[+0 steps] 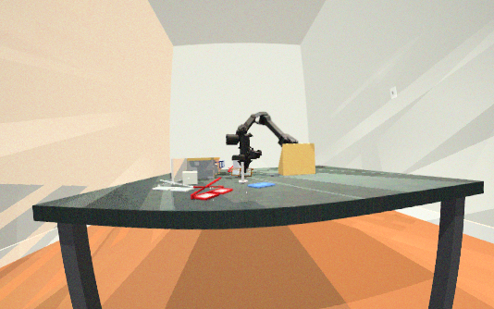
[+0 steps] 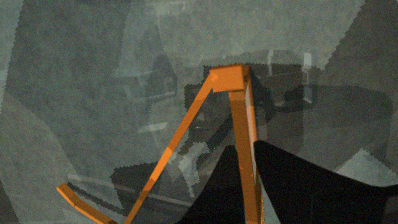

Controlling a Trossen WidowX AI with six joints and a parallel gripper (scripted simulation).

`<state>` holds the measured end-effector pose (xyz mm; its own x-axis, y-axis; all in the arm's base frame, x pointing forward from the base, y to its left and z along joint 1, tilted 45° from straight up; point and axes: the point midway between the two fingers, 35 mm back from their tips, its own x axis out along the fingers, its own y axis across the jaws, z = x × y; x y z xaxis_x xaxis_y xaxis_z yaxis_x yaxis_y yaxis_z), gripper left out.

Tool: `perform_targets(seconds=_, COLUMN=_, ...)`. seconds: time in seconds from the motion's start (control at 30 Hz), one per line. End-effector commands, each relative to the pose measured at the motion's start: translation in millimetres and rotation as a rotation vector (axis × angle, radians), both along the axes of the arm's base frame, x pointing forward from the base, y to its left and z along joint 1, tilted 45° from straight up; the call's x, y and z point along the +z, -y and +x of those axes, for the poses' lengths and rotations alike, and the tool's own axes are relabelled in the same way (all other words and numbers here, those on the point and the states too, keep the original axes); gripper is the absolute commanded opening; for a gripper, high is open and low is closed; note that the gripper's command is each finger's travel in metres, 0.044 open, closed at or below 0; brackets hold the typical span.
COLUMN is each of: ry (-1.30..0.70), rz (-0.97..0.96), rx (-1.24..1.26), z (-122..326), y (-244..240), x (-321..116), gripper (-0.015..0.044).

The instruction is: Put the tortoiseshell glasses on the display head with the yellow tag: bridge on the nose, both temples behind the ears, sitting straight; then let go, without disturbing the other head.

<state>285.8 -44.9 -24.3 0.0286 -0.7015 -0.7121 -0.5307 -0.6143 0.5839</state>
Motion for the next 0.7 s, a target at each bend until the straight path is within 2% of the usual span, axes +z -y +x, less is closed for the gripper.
perform_targets(seconds=0.0, ry=0.0, rz=0.0, rx=-0.001, z=0.2, y=0.2, x=0.0, gripper=0.002)
perform_targets(seconds=0.1, ry=0.0, rz=0.0, rx=-0.001, z=0.2, y=0.2, x=0.0, gripper=0.0)
perform_targets(seconds=0.33, ry=0.0, rz=0.001, rx=-0.001, z=1.1, y=-4.5, x=3.7, gripper=0.0)
perform_targets(seconds=0.67, ry=-0.001, rz=0.008, rx=0.003, z=2.1, y=-50.3, x=43.3, gripper=0.0)
